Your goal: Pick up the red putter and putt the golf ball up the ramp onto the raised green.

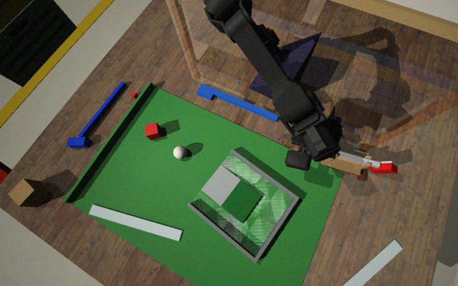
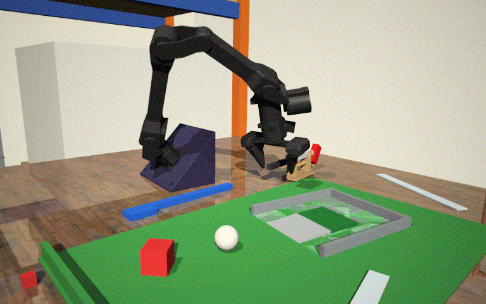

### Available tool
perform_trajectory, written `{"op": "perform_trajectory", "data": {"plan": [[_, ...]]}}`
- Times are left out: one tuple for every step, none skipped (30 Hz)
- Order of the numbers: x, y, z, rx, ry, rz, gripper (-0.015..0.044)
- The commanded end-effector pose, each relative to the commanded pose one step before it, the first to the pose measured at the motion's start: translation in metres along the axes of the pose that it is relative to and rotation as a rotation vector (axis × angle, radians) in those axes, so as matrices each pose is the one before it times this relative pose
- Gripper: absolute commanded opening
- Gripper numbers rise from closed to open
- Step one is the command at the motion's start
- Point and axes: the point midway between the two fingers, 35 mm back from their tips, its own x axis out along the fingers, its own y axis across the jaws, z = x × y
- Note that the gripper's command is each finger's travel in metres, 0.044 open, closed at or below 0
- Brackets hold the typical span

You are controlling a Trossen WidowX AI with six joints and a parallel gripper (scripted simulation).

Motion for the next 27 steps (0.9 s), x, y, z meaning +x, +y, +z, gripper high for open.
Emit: {"op": "perform_trajectory", "data": {"plan": [[0.00983, 0.00136, -0.00382, -0.0027, 0.0084, 0.00714, 0.044], [0.00153, 0.00004, -0.00044, 0.0, 0.00008, 0.0, 0.044], [0.00152, 0.00005, -0.00045, 0.0, 0.00008, 0.0, 0.044], [0.00121, 0.00004, -0.00036, 0.0, 0.00007, 0.0, 0.044], [0.00073, 0.00003, -0.00022, 0.0, 0.00004, 0.0, 0.044], [0.00024, 0.00001, -0.00007, 0.0, 0.00001, 0.0, 0.044], [0.0, 0.0, 0.0, 0.0, 0.0, 0.0, 0.044], [0.0, 0.0, 0.0, 0.0, 0.0, 0.0, 0.044], [0.0, 0.0, 0.0, 0.0, 0.0, 0.0, 0.044], [0.0, 0.0, 0.0, 0.0, 0.0, 0.0, 0.044], [-0.0033, -0.00072, 0.00142, 0.0037, -0.00612, -0.00316, 0.0414], [0.0, 0.0, 0.0, 0.0, 0.0, 0.0, 0.0388], [0.0, 0.0, 0.0, 0.0, 0.0, 0.0, 0.0361], [0.0, 0.0, 0.0, 0.0, 0.0, 0.0, 0.0335], [0.0, 0.0, 0.0, 0.0, 0.0, 0.0, 0.0309], [0.0, 0.0, 0.0, 0.0, 0.0, 0.0, 0.0282], [0.0, 0.0, 0.0, 0.0, 0.0, 0.0, 0.0256], [0.0, 0.0, 0.0, 0.0, 0.0, 0.0, 0.023], [0.0, 0.0, 0.0, 0.0, 0.0, 0.0, 0.0204], [0.0, 0.0, 0.0, 0.0, 0.0, 0.0, 0.0177], [0.0, 0.0, 0.0, 0.0, 0.0, 0.0, 0.0151], [0.0, 0.0, 0.0, 0.0, 0.0, 0.0, 0.0125], [0.0, 0.0, 0.0, 0.0, 0.0, 0.0, 0.0099], [0.0, 0.0, 0.0, 0.0, 0.0, 0.0, 0.0072], [0.0, 0.0, 0.0, 0.0, 0.0, 0.0, 0.0046], [0.0, 0.0, 0.0, 0.0, 0.0, 0.0, 0.002], [0.0, 0.0, 0.0, 0.0, 0.0, 0.0, 0.0013]]}}
